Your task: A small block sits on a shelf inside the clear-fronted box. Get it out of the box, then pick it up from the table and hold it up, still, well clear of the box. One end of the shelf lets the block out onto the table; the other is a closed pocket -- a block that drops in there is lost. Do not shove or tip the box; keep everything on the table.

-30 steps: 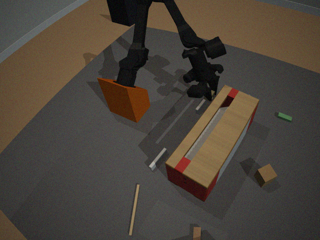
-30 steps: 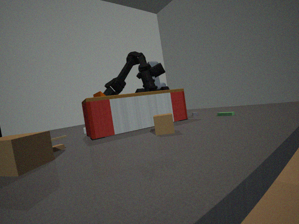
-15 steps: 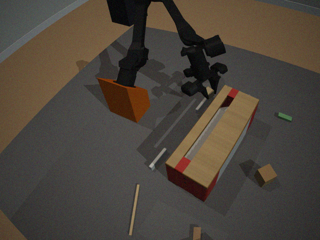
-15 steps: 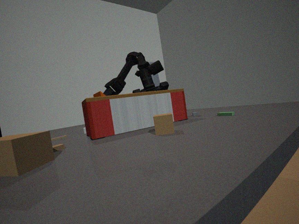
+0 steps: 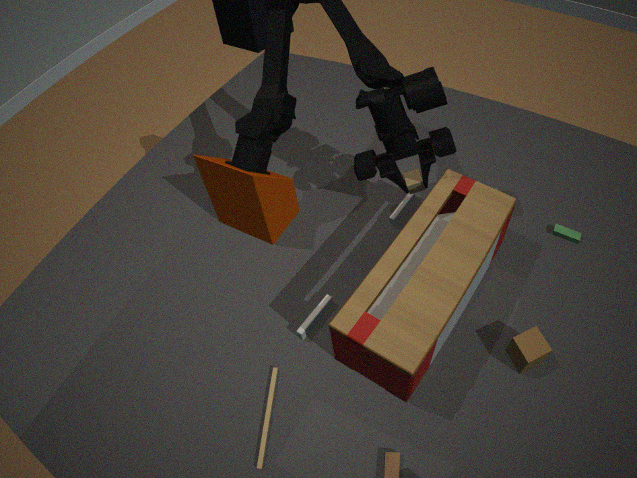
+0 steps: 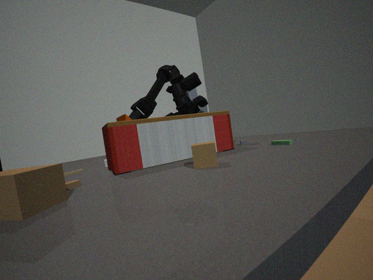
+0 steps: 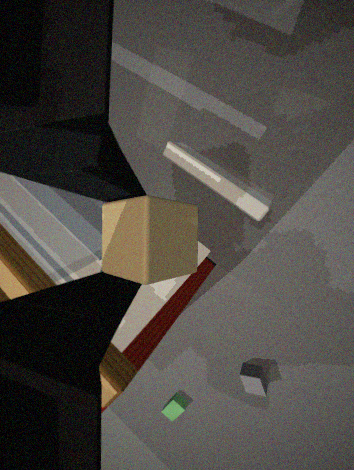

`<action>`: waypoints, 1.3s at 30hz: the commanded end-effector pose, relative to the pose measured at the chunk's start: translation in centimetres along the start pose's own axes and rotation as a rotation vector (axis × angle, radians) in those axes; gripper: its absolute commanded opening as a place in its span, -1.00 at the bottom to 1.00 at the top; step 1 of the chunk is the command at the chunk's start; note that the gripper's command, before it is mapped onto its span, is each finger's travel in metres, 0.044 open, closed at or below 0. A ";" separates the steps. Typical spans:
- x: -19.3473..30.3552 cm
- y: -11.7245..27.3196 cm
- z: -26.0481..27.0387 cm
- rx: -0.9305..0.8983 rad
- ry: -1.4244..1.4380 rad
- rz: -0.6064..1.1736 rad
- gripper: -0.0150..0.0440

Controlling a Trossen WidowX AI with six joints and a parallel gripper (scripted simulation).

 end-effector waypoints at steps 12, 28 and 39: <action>0.7 1.3 0.2 -0.013 -0.624 -0.023 -0.49; 1.3 2.6 0.6 -0.041 -1.257 -0.042 -0.49; 1.7 3.4 0.9 -0.068 -1.692 -0.053 -0.49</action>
Point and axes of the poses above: the point midway between the two fingers, 35 mm back from their tips, its own y axis back along the fingers, its own z axis across the jaws, x = y × z, the point moved 5 cm from there along y, back along the fingers, and after that the axes turned 12 degrees about -y, right-handed, at the moved point
